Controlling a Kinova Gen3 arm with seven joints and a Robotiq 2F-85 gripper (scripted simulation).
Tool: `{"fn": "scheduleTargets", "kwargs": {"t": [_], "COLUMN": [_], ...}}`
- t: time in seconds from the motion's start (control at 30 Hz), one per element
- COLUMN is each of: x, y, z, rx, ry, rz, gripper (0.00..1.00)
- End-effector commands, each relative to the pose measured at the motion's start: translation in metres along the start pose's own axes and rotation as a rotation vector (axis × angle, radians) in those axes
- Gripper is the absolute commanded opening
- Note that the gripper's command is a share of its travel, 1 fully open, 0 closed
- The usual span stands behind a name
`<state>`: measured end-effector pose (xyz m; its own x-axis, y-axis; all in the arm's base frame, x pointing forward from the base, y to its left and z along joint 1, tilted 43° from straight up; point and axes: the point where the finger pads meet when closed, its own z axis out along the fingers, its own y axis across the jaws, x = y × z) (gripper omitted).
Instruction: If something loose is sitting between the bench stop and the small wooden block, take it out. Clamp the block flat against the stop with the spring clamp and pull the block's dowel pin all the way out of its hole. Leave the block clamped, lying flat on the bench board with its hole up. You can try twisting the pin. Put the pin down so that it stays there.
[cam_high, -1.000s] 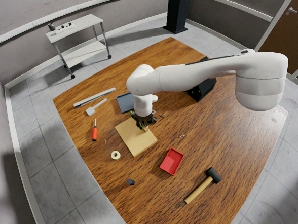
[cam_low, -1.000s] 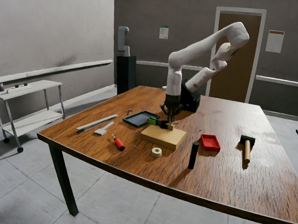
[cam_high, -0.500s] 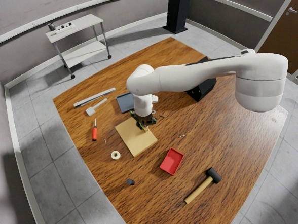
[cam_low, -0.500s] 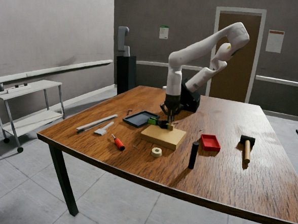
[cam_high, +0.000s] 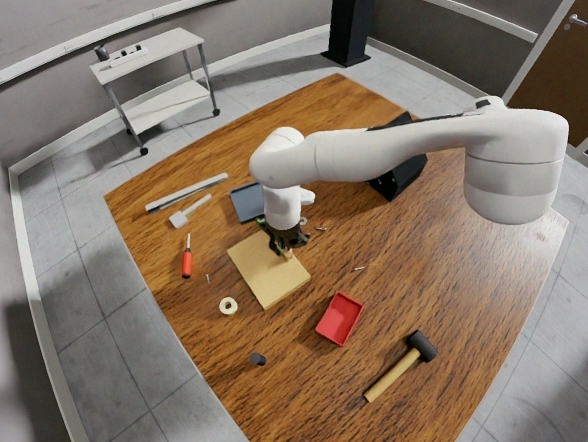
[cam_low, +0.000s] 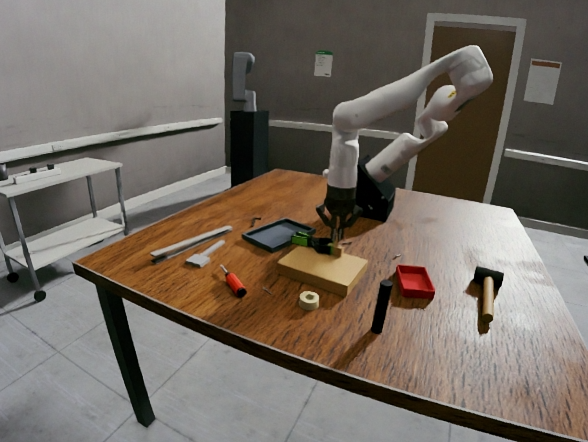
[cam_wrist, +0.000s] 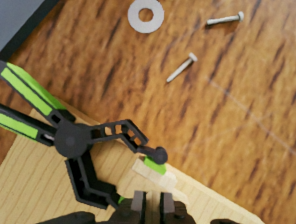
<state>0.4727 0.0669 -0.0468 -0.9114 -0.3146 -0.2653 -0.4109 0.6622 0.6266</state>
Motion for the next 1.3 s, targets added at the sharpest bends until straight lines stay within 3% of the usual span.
{"fn": "scheduleTargets", "kwargs": {"t": [0.0, 1.27], "x": [-0.0006, -0.0006], "y": [-0.0005, -0.0005], "z": [-0.0012, -0.0015], "rx": [0.002, 0.001], "ry": [-0.001, -0.002], "rz": [0.021, 0.292], "gripper": [0.10, 0.10]}}
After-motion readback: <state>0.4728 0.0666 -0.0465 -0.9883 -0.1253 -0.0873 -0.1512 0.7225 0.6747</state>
